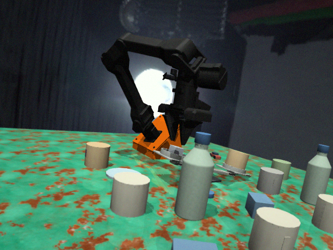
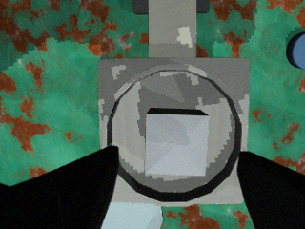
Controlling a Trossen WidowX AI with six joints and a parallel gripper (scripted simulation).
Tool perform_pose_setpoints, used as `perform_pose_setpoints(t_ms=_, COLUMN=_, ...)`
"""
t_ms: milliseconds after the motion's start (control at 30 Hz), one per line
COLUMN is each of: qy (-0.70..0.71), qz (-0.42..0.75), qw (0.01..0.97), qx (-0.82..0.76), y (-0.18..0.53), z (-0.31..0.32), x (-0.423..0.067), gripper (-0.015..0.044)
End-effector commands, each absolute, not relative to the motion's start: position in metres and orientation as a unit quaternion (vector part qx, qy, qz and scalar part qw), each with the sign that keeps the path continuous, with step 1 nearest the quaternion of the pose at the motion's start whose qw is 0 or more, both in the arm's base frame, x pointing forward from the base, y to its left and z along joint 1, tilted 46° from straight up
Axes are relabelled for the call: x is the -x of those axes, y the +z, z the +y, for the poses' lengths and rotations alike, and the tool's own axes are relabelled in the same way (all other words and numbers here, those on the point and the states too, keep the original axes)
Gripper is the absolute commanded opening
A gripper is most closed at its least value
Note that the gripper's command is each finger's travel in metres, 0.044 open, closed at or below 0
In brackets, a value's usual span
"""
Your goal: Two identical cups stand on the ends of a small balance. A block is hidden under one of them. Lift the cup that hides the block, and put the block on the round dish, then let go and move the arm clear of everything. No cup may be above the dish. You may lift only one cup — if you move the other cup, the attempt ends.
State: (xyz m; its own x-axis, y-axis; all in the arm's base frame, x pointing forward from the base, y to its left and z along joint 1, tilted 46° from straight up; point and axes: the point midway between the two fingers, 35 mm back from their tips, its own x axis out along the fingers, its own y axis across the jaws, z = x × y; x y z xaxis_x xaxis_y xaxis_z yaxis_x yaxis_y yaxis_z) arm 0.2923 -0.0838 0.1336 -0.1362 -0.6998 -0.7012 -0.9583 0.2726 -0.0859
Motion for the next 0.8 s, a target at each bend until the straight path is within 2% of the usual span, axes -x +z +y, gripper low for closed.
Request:
perform_pose_setpoints(t_ms=0, qy=0.197, qz=0.727, qw=0.326, qx=0.571, y=0.130, z=-0.089, x=-0.291, gripper=0.0260)
perform_pose_setpoints(t_ms=600, qy=0.196, qz=0.728, qw=0.326, qx=0.571, y=0.112, z=-0.107, x=-0.287, gripper=0.0260)
perform_pose_setpoints(t_ms=733, qy=0.196, qz=0.728, qw=0.326, qx=0.571, y=0.112, z=-0.107, x=-0.287, gripper=0.0155)
perform_pose_setpoints(t_ms=767, qy=0.196, qz=0.728, qw=0.326, qx=0.571, y=0.112, z=-0.107, x=-0.287, gripper=0.0148)
